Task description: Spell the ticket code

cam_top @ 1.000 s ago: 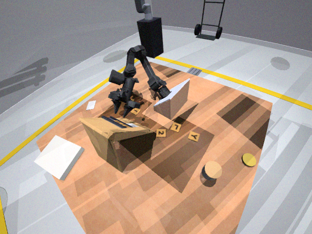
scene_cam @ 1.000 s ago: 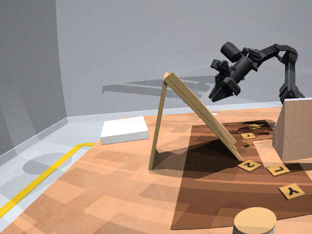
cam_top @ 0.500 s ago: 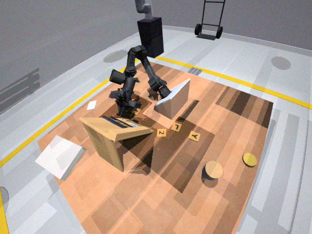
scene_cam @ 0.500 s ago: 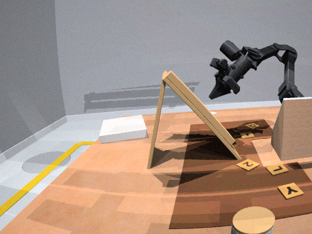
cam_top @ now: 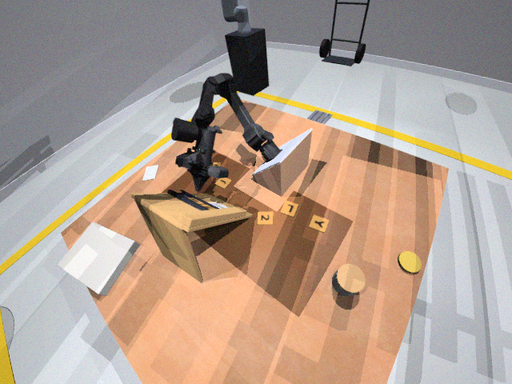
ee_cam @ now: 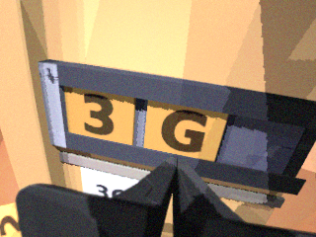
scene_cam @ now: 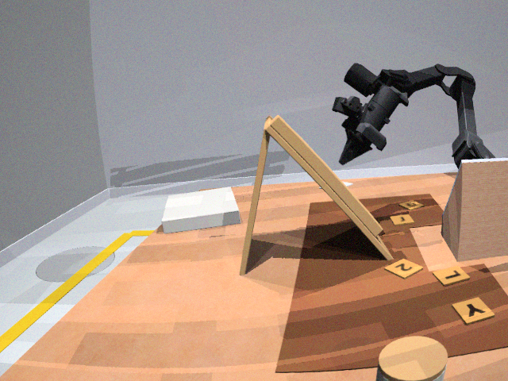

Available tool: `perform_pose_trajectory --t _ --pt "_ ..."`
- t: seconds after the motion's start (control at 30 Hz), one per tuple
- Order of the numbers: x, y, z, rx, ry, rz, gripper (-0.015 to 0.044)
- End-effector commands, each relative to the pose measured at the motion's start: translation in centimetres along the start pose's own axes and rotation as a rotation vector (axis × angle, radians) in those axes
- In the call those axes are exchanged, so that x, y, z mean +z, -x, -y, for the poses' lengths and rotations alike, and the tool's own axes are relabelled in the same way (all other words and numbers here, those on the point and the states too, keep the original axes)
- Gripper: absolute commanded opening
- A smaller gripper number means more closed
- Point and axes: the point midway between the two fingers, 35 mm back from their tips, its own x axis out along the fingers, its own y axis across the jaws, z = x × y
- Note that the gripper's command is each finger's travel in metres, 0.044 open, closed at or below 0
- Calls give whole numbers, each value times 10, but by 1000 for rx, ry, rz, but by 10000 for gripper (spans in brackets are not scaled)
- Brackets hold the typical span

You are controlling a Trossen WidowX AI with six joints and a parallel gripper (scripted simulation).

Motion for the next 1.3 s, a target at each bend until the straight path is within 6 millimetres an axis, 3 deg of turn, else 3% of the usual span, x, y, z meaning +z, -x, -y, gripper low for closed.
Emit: perform_pose_trajectory --t 0.0,0.4,1.27 --pt "10 -3 8 6 -20 -108 0" --pt "22 -6 35 -39 -22 -537 0" --pt "23 -17 34 -41 -22 -542 0"
